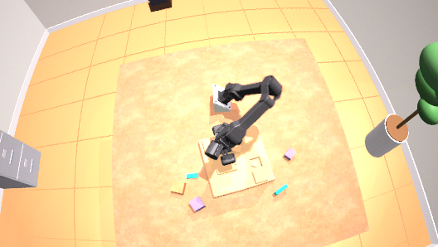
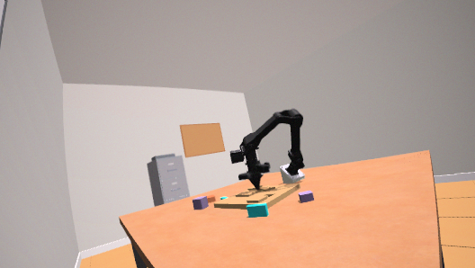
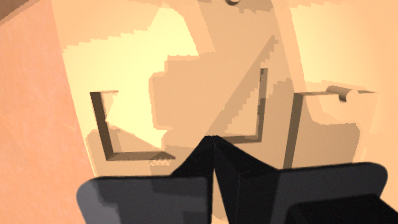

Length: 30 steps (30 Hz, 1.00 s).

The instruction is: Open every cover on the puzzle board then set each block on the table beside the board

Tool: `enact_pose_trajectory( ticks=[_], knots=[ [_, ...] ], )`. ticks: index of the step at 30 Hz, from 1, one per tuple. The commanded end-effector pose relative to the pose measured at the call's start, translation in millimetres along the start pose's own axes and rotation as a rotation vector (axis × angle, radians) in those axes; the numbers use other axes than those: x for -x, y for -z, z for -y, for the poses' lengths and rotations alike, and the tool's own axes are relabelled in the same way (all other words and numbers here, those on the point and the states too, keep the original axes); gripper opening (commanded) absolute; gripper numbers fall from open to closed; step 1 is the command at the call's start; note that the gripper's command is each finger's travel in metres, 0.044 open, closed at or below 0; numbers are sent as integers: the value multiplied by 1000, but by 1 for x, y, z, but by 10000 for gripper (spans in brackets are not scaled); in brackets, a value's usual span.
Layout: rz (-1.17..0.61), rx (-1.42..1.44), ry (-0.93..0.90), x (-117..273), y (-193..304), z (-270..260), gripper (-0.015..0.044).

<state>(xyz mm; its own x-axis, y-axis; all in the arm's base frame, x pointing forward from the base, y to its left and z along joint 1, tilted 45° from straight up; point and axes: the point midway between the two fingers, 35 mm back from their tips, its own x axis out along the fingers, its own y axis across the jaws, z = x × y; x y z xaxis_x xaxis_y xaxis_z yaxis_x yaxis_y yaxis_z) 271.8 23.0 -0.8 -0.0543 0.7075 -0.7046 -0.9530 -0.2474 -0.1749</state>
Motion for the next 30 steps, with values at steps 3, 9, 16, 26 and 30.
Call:
enact_pose_trajectory(
  ticks=[3, 9, 16, 26, 30],
  knots=[
    [-1, 2, -7, -1, -3, -10, 0],
    [-1, 2, -7, -1, -4, -17, 0],
    [-1, 2, -7, -1, -7, -22, 0],
    [0, 1, -8, -1, -13, -33, 0],
    [0, 1, -8, -1, -14, -36, 0]
  ],
)
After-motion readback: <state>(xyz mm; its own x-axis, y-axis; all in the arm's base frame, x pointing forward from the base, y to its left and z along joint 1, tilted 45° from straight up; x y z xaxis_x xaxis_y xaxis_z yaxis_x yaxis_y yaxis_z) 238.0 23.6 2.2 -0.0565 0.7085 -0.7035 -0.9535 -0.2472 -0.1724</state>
